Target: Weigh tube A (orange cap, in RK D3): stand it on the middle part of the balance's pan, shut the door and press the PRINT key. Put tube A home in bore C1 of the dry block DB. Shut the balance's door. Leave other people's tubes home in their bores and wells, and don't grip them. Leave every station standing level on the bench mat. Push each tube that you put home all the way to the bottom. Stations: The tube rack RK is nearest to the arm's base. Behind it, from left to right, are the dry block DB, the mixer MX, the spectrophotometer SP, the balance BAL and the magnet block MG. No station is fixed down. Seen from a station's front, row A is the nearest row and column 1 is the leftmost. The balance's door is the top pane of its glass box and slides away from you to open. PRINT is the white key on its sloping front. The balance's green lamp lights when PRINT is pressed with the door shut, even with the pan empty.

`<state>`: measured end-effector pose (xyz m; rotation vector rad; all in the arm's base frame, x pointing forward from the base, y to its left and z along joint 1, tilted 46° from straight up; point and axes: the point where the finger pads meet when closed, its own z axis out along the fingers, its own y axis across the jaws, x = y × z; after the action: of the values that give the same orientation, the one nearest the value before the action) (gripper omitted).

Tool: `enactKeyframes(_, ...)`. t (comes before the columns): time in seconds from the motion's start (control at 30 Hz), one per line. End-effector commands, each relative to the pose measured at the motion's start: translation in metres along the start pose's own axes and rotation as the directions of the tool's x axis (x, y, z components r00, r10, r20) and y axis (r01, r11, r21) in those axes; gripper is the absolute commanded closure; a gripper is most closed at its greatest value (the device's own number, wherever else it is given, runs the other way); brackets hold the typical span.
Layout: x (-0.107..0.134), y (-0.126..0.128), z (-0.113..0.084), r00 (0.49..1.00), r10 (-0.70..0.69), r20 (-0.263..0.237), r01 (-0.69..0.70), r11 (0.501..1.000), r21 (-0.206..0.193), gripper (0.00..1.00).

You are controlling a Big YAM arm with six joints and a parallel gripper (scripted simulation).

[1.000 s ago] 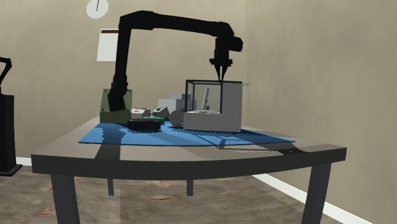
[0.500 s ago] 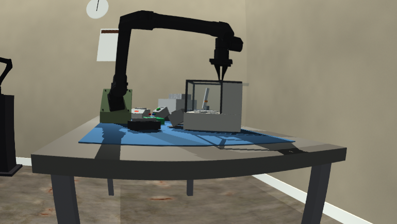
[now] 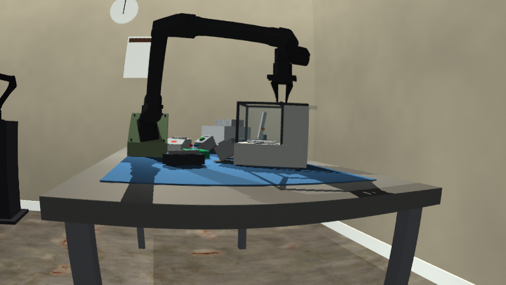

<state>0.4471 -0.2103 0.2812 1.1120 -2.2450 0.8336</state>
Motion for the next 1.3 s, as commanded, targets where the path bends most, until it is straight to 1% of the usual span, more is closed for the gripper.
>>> enactKeyframes(0.0,0.003,-0.006,-0.007,1.0,0.016,0.007,-0.017,1.0,0.017,0.7)
enactKeyframes(0.37,0.003,-0.006,-0.007,1.0,0.016,0.007,-0.017,1.0,0.017,0.7)
enactKeyframes(0.4,0.003,0.0,-0.008,1.0,0.011,0.0,-0.011,1.0,0.008,0.7)
enactKeyframes(0.43,0.0,-0.008,-0.021,1.0,0.018,0.014,-0.018,0.999,0.033,0.7)
enactKeyframes(0.47,0.001,-0.009,-0.024,1.0,0.02,0.016,-0.021,0.999,0.035,0.7)
enactKeyframes(0.67,-0.004,-0.009,-0.029,1.0,0.011,0.011,-0.012,1.0,0.026,0.7)
enactKeyframes(0.73,0.0,-0.01,-0.028,1.0,0.02,0.008,-0.021,1.0,0.017,0.7)
enactKeyframes(0.8,-0.004,-0.009,-0.035,1.0,0.013,0.012,-0.013,1.0,0.024,0.7)
enactKeyframes(0.87,-0.004,-0.009,-0.035,1.0,0.013,0.012,-0.013,1.0,0.024,0.7)
enactKeyframes(1.1,-0.005,-0.008,-0.048,1.0,0.012,0.014,-0.012,1.0,0.024,0.7)
enactKeyframes(1.13,-0.002,-0.009,-0.047,1.0,0.016,0.012,-0.016,1.0,0.02,0.7)
enactKeyframes(1.17,0.004,-0.01,-0.04,1.0,0.029,0.006,-0.029,1.0,0.008,0.7)
enactKeyframes(1.2,0.007,-0.01,-0.038,0.999,0.034,0.003,-0.034,0.999,0.003,0.7)
enactKeyframes(1.27,0.005,-0.01,-0.039,0.999,0.031,0.004,-0.031,0.999,0.006,0.7)
